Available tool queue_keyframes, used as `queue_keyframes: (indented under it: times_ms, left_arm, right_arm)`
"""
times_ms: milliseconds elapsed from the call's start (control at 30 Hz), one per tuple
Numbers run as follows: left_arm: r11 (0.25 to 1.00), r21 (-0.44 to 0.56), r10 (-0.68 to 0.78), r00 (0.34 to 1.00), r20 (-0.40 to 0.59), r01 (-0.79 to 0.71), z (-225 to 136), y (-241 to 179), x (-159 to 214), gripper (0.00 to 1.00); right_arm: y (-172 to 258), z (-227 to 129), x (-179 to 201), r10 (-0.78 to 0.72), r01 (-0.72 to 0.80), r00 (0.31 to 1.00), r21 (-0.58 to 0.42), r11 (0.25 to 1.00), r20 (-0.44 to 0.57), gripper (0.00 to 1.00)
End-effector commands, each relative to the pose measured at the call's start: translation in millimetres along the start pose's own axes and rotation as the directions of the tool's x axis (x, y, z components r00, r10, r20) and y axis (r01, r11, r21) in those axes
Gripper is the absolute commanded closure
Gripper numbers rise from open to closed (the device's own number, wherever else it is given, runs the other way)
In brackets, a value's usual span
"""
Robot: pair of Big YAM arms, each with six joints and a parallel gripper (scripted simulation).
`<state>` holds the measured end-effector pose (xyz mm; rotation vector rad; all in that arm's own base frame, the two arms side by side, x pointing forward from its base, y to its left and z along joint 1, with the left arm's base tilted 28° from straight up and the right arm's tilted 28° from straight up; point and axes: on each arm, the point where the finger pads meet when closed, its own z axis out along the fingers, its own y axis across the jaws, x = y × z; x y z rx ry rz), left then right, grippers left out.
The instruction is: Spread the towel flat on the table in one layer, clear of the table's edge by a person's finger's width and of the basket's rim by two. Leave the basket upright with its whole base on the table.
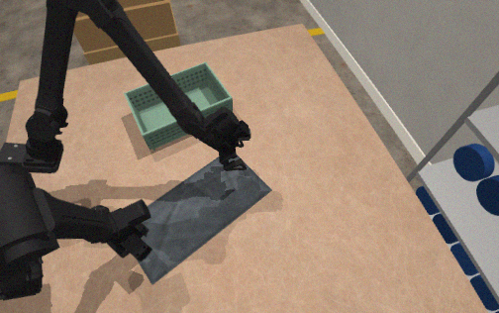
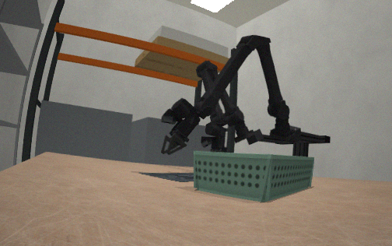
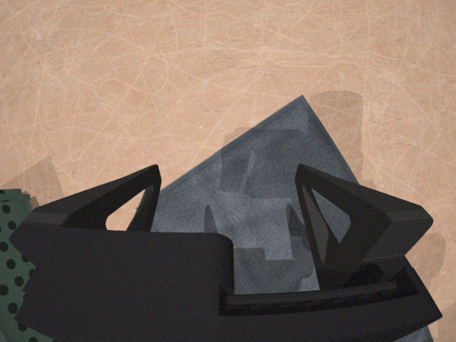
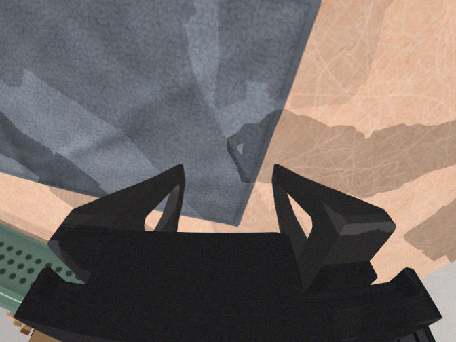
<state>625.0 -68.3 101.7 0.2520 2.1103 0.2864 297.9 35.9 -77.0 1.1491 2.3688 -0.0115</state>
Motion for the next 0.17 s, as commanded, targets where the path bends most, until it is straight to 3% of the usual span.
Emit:
queue_keyframes:
  times_ms: [0, 133]
  left_arm:
    - [1.000, -0.006, -0.017, 0.999, 0.032, 0.017, 2.2, 1.6, -13.9, 0.00]
    - [1.000, -0.006, -0.017, 0.999, 0.032, 0.017, 2.2, 1.6, -13.9, 0.00]
  right_arm:
    - [-2.3, 0.3, 1.1, 0.003, -0.003, 1.000, 0.009, 1.000, -0.002, 0.35]
    - [-2.3, 0.3, 1.1, 0.003, -0.003, 1.000, 0.009, 1.000, -0.002, 0.35]
